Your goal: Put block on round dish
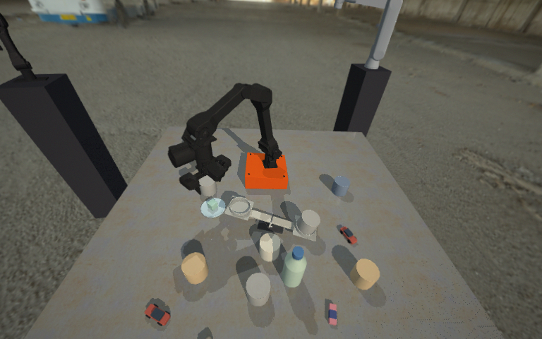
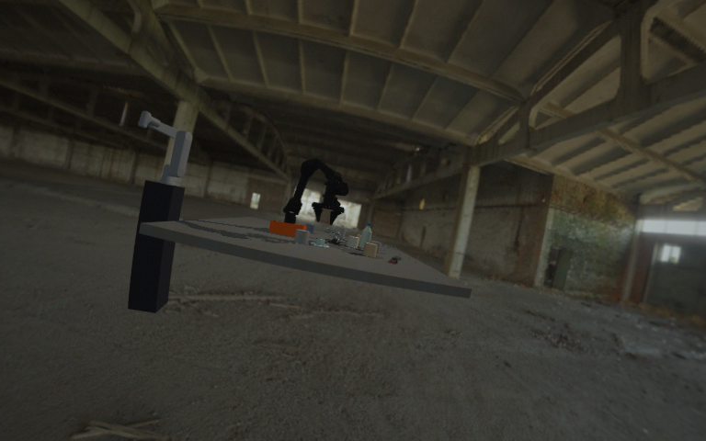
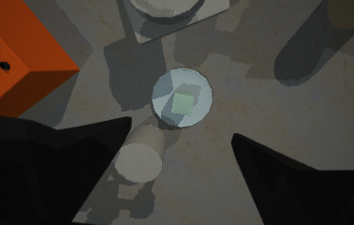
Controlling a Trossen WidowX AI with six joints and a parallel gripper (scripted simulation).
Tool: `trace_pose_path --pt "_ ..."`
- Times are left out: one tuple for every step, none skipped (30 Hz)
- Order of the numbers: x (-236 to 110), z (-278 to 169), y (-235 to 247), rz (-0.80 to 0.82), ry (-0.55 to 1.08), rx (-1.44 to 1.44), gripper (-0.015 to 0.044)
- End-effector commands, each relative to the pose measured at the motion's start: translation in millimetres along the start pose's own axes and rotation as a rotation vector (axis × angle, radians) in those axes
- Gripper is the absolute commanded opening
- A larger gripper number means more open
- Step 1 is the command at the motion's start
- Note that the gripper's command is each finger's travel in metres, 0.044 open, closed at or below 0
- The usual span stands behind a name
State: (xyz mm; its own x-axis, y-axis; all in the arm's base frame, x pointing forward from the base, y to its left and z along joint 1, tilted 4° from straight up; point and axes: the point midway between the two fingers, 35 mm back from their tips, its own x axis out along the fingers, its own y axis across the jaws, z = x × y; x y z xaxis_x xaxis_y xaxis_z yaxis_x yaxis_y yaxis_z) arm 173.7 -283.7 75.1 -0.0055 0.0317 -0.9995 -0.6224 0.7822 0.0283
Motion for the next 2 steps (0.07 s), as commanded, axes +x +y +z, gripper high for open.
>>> trace_pose_path --pt "-1.0 -0.2 0.1 0.001 0.0 -0.001 0.044" --pt "-1.0 -0.2 0.1 0.001 0.0 -0.001 0.044"
